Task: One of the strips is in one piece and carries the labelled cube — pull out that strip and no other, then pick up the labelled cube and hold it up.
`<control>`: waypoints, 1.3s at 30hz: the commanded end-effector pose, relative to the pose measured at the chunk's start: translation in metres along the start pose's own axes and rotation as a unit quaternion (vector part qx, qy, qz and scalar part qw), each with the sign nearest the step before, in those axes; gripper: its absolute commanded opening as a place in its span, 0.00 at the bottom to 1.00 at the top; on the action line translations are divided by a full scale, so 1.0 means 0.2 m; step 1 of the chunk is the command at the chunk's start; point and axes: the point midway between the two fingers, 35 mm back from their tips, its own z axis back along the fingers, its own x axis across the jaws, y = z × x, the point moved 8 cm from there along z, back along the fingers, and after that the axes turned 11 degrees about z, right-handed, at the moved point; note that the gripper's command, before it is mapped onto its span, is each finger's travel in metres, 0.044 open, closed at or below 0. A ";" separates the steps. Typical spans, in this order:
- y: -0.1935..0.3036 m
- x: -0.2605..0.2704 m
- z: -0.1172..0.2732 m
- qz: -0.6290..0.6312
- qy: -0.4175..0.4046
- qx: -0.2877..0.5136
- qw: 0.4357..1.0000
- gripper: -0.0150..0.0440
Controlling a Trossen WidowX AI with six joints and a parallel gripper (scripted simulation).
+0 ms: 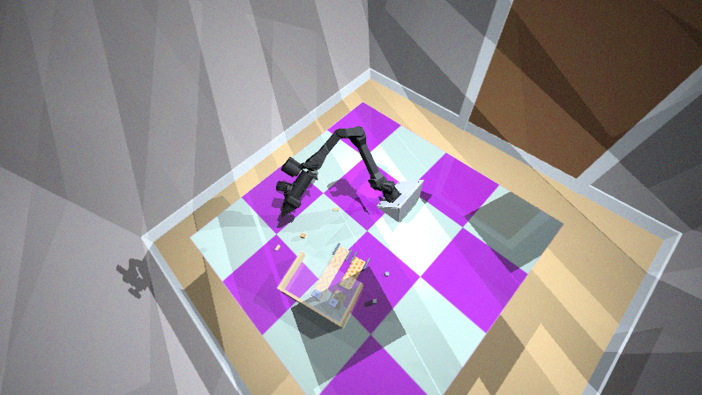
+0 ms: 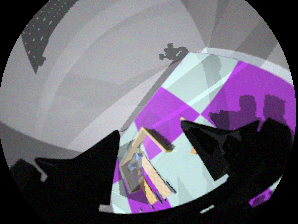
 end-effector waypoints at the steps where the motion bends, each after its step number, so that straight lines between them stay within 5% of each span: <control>1: 0.19 0.22 -0.03 0.053 0.003 0.044 0.998 0.93; 15: 1.04 0.86 0.35 0.379 0.042 0.108 0.918 0.93; 26: 1.07 0.87 0.38 0.396 0.046 0.105 0.911 0.93; 39: 1.04 0.81 -0.10 0.425 0.062 0.375 0.822 0.35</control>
